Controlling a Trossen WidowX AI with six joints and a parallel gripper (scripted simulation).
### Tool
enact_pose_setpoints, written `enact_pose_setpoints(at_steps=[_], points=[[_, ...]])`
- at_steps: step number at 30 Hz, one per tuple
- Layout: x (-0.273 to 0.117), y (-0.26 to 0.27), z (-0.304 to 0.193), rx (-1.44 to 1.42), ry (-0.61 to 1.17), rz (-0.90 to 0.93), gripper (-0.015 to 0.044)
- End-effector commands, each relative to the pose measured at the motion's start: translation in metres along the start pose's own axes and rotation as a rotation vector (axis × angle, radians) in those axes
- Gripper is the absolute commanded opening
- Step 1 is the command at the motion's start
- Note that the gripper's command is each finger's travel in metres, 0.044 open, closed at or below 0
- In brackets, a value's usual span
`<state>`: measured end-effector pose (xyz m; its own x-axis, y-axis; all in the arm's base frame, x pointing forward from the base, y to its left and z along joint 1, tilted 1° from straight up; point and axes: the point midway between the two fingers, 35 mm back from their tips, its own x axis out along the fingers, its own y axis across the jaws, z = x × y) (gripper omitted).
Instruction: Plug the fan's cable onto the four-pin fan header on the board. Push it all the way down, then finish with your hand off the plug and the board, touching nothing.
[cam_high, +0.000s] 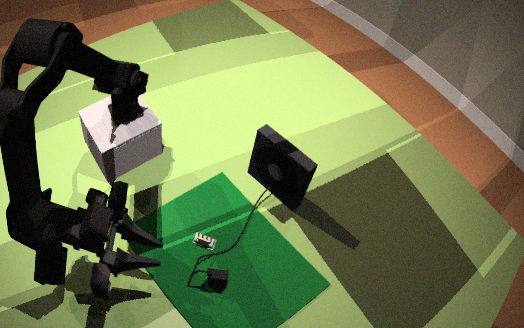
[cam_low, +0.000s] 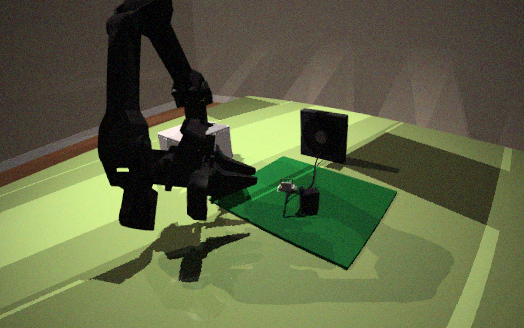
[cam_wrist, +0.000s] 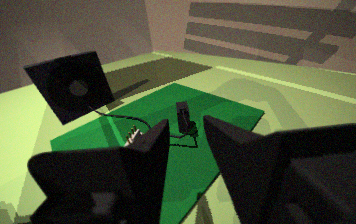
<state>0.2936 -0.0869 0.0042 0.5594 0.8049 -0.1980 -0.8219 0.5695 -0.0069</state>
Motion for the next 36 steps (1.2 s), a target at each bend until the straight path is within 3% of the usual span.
enact_pose_setpoints(at_steps=[1, 13, 36], points=[[-0.007, -0.001, 0.007, -0.008, -0.007, 0.001, 0.014], [0.01, 0.014, 0.011, 0.042, 0.189, 0.197, 0.044], [0.023, 0.025, 0.02, 0.088, 0.731, 0.371, 0.044]])
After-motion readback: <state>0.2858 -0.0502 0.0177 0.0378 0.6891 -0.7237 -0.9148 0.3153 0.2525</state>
